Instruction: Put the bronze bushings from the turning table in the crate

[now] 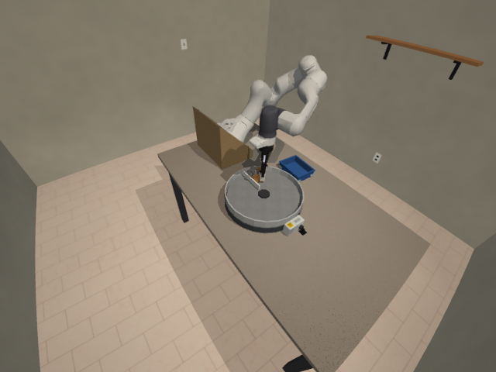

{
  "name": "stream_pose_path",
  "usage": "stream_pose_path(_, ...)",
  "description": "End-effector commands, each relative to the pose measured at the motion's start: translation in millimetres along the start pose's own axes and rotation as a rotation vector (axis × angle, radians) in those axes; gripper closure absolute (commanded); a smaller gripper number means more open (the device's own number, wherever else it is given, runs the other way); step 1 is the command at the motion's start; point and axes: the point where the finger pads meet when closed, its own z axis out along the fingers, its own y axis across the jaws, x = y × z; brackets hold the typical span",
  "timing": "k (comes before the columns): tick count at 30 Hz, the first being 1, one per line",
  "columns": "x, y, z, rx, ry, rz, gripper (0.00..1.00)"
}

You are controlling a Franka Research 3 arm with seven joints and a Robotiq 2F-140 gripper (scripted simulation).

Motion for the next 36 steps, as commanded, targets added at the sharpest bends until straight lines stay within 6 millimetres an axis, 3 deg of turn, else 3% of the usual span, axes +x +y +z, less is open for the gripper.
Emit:
stream_pose_path(1, 0.9, -0.5, 1.0, 0.002, 0.002, -0.005, 0.72)
stream_pose_path(29, 0.9, -0.5, 1.0, 0.002, 0.002, -0.005, 0.72)
stream_pose_path(30, 0.9, -0.5, 1.0, 0.002, 0.002, -0.005, 1.00)
stream_pose_path(36, 0.9, -0.5, 1.0, 0.002, 0.002, -0.005, 1.00)
